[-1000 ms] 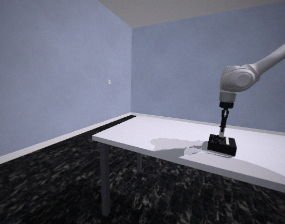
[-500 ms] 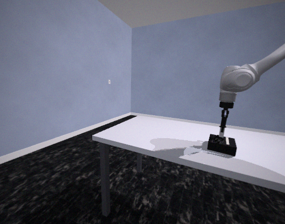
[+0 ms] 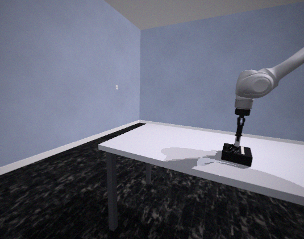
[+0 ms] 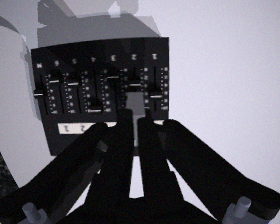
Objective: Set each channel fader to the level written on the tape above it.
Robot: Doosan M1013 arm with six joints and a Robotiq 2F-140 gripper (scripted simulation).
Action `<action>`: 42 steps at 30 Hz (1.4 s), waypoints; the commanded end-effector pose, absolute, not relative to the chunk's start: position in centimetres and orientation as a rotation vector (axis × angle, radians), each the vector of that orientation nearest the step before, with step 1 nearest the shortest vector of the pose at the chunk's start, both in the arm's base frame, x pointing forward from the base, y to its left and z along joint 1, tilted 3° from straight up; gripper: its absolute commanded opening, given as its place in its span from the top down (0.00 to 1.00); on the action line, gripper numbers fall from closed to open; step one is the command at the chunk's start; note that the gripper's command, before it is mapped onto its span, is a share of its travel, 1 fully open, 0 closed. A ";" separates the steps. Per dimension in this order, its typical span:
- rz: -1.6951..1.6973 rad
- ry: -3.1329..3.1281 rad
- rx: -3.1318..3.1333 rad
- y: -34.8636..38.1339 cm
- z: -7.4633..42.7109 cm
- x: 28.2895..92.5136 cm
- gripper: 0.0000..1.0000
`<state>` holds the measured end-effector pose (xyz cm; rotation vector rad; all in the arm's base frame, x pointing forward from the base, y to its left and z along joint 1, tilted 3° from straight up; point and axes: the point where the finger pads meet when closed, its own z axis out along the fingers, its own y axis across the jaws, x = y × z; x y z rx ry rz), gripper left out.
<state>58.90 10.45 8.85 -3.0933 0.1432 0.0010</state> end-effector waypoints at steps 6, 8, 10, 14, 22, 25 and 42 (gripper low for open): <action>0.001 0.143 -3.093 10.5 8.9 58.8 1.00; 0.001 0.143 -3.093 10.5 8.9 58.8 1.00; 0.001 0.143 -3.093 10.5 8.9 58.8 1.00; 0.001 0.143 -3.093 10.4 9.4 58.8 1.00; 0.001 0.143 -3.093 10.3 11.7 58.8 1.00; 0.001 0.143 -3.093 10.3 12.4 58.7 1.00; 0.001 0.143 -3.093 10.3 12.9 58.7 1.00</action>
